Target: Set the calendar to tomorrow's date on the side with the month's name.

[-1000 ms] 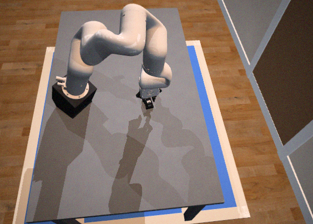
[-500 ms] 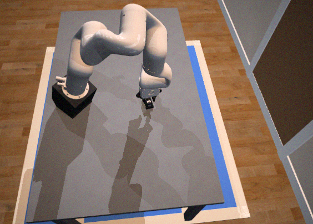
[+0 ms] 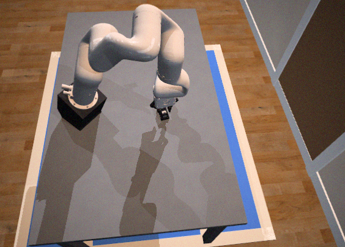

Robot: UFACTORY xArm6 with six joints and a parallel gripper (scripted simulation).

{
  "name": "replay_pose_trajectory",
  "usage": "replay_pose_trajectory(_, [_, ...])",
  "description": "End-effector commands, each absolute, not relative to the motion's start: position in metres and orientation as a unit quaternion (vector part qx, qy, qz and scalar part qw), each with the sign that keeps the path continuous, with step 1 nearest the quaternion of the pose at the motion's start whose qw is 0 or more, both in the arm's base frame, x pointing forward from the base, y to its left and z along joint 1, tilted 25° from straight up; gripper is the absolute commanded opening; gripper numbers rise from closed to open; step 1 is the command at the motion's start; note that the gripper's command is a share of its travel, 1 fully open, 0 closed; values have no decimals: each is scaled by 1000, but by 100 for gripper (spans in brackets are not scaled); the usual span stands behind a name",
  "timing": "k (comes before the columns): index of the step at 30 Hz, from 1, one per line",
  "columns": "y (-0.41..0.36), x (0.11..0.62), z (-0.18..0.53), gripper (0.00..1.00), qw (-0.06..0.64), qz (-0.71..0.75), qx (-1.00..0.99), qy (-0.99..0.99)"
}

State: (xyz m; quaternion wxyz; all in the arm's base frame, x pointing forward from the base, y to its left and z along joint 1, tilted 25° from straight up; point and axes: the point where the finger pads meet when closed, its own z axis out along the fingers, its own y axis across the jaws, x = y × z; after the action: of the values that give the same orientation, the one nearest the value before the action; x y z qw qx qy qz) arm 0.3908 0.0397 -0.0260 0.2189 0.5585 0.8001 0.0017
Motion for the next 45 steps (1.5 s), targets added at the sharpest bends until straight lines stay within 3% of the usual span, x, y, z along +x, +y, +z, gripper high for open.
replay_pose_trajectory(1, [40, 391, -25, 49, 219, 3, 558, 800])
replay_pose_trajectory(45, [33, 401, -51, 49, 219, 3, 558, 800])
